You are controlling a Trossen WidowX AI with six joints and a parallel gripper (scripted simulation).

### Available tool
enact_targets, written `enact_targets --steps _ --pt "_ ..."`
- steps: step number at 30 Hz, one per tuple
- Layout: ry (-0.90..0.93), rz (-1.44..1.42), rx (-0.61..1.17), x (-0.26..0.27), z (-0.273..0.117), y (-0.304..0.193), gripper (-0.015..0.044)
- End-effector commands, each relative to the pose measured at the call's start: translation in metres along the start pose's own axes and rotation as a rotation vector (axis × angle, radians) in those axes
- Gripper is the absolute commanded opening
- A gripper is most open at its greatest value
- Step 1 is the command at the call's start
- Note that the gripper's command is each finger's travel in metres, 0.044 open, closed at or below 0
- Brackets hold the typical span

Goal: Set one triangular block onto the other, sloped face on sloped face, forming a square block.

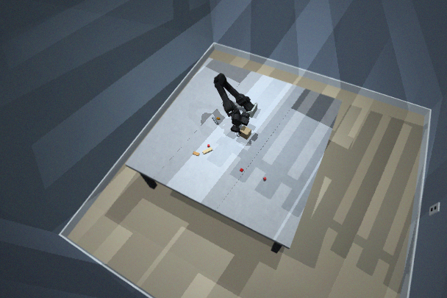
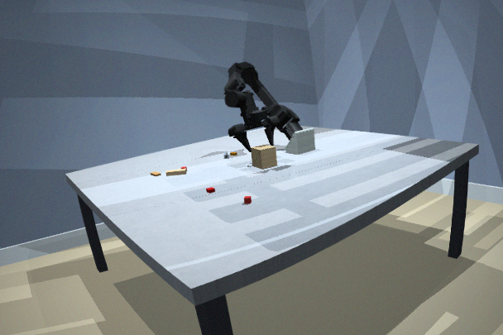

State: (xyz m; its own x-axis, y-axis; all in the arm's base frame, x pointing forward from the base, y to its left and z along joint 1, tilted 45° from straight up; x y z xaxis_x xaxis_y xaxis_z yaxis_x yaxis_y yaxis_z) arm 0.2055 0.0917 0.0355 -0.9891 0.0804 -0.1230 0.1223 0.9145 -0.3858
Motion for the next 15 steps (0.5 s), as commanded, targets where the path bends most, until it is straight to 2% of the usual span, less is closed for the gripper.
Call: enact_targets --steps 1,4,15 --pt "-0.027 0.013 -0.031 -0.003 -0.06 0.002 0.044" --pt "-0.026 0.013 -0.03 0.001 -0.086 -0.002 0.044" --pt "-0.033 0.006 -0.03 -0.001 -0.08 -0.001 0.044"
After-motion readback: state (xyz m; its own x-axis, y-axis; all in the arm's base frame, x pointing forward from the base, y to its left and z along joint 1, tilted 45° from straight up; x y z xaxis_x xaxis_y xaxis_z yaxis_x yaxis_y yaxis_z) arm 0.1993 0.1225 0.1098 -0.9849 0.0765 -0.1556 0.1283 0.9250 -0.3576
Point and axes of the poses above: the point midway between the two fingers, 35 mm back from their tips, its own z axis out along the fingers, its own x axis across the jaws, y = z × x, the point moved 3 cm from there along -z, back along the fingers, and after that the axes turned 9 degrees about z, right-handed, at the moved point
